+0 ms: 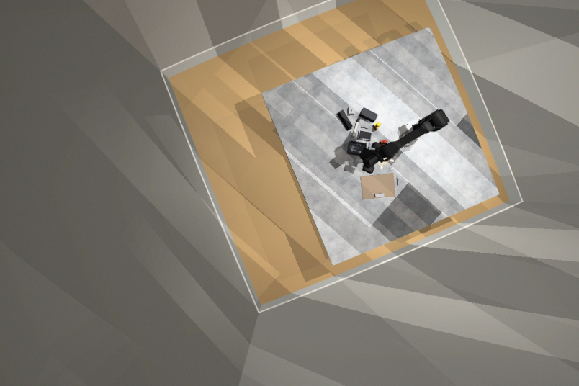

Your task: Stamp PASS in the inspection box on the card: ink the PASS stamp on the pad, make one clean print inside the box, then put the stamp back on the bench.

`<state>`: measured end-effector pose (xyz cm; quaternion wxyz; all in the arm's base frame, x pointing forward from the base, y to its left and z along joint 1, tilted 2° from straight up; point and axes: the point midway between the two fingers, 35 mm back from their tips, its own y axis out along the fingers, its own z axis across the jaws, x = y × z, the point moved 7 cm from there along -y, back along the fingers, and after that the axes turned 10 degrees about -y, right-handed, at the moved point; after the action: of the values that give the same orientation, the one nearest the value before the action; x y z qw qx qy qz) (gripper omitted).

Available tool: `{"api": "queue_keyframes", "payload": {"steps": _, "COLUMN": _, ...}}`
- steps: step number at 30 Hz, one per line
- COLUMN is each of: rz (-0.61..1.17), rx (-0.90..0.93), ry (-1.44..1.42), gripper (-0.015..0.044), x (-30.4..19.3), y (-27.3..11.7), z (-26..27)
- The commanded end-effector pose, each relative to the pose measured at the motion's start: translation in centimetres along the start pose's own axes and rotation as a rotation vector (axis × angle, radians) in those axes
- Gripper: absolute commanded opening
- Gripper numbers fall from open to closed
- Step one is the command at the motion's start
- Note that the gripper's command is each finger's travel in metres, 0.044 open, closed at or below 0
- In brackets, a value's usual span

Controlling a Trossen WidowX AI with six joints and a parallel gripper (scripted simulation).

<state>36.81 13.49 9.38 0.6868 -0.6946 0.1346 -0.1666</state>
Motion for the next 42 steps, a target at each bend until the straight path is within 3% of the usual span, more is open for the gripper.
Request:
{"api": "queue_keyframes", "payload": {"steps": 1, "rz": 0.001, "rx": 0.0, "ry": 0.002, "gripper": 0.0, "x": 0.0, "y": -0.2, "z": 0.0}}
{"api": "queue_keyframes", "payload": {"steps": 42, "rz": -0.001, "rx": 0.003, "ry": 0.002, "gripper": 0.0, "x": -0.1, "y": -2.3, "z": -0.1}}
